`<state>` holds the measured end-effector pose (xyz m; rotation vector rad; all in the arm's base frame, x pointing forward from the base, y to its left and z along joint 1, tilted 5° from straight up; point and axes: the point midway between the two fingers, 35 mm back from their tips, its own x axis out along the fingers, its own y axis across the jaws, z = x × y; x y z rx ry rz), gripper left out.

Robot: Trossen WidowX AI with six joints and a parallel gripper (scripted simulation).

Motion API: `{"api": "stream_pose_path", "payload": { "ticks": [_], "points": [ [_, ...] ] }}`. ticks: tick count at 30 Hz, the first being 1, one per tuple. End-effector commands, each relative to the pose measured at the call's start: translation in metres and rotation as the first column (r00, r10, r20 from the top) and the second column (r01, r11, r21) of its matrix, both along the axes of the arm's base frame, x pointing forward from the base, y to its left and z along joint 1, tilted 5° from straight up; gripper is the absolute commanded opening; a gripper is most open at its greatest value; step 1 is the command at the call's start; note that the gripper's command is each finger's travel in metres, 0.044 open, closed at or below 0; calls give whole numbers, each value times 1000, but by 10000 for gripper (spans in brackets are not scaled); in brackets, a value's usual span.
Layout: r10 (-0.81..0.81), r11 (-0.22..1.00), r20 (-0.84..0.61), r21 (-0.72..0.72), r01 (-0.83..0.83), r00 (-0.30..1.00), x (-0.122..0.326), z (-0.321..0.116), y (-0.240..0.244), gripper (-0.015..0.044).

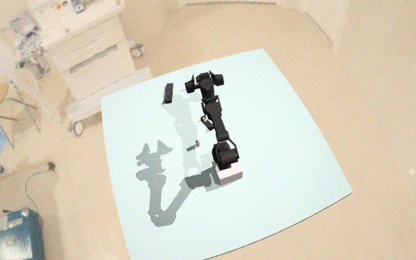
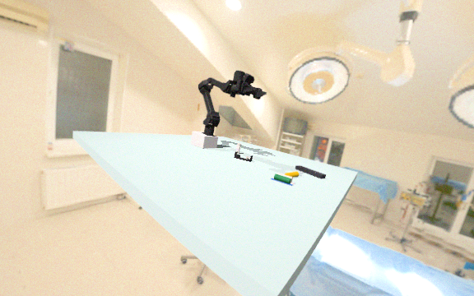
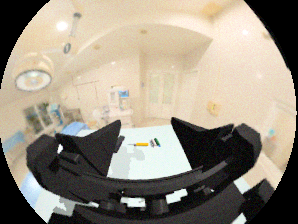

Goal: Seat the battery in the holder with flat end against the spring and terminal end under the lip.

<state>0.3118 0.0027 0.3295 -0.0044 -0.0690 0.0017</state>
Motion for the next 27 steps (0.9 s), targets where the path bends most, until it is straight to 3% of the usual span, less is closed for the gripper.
{"api": "stream_pose_path", "payload": {
  "ticks": [1, 6, 15, 21, 27],
  "points": [
    [8, 1000, -17, 6, -8, 1000, 1, -3, 2, 374],
    [183, 980, -445, 148, -129, 876, 10, -92, 64, 242],
    [220, 975, -885, 185, -123, 410, -53, -194, 129, 6],
    [64, 992, -996, 57, -108, 66, -118, -229, 141, 0],
    [38, 993, -999, 34, -109, 28, -125, -231, 141, 0]
  ]
}}
